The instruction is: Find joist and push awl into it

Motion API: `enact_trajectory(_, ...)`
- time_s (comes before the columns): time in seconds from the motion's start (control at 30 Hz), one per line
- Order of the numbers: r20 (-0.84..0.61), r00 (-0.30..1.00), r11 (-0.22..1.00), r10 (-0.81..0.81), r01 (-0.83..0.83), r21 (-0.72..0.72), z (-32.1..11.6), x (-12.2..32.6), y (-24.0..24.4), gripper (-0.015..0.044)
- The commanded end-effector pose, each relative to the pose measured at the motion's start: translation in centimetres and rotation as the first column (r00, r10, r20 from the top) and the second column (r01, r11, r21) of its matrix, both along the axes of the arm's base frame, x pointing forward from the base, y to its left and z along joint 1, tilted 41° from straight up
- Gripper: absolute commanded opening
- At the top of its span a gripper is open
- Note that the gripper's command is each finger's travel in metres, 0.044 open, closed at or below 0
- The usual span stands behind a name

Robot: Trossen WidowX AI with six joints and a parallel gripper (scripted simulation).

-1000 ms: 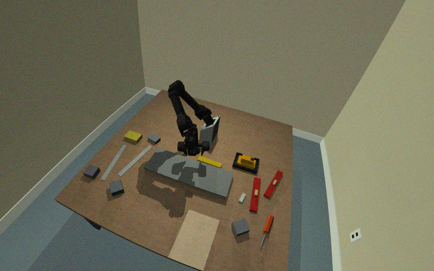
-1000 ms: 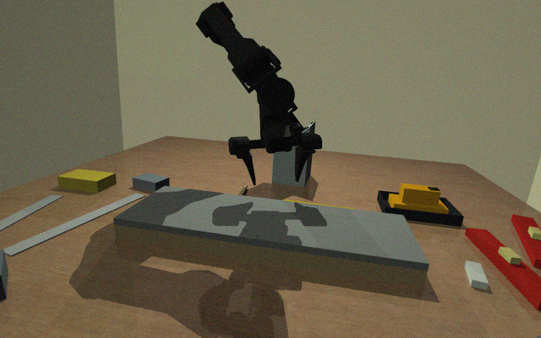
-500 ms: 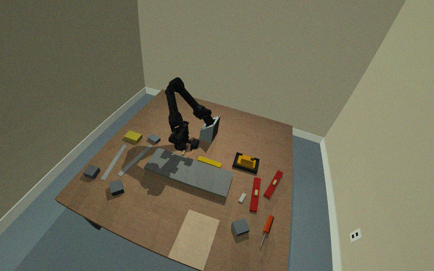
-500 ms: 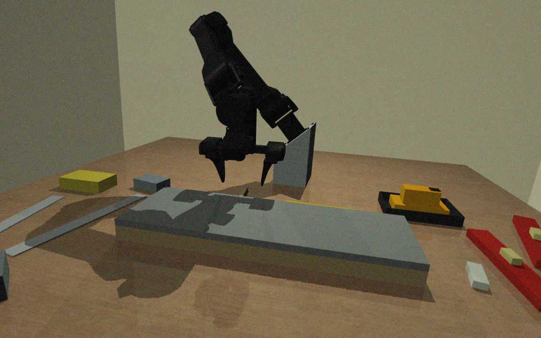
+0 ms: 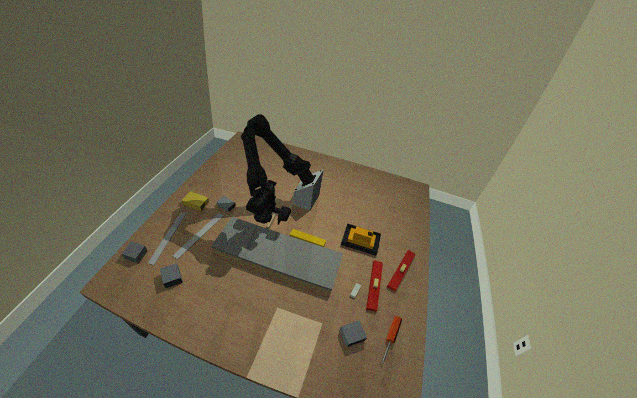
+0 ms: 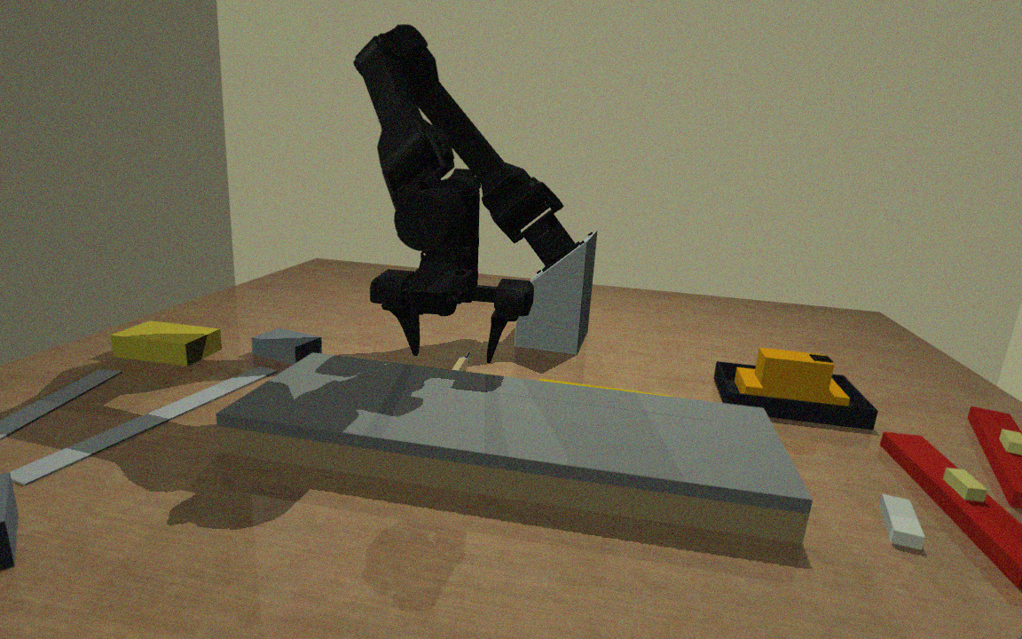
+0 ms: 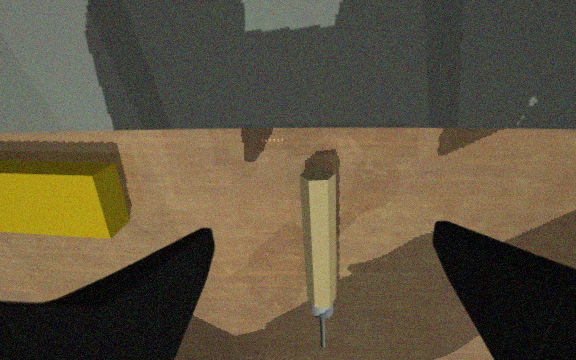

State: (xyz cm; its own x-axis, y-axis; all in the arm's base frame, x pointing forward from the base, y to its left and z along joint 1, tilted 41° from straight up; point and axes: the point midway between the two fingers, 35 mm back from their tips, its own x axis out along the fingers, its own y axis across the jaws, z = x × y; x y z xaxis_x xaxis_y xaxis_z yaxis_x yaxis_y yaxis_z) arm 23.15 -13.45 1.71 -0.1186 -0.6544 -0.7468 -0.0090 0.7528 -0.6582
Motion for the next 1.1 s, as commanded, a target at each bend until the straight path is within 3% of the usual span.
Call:
enact_trajectory(0.0,-0.016,1.0,1.0,0.001,-0.001,-0.002,-0.7,-0.2,-0.5,0.044)
enact_trajectory(0.67,-0.017,1.0,1.0,0.001,-0.001,-0.005,-2.7,-0.6,-2.2,0.044)
enact_trajectory(1.07,-0.017,1.0,1.0,0.001,-0.001,-0.005,-2.7,-0.6,-2.2,0.0125)
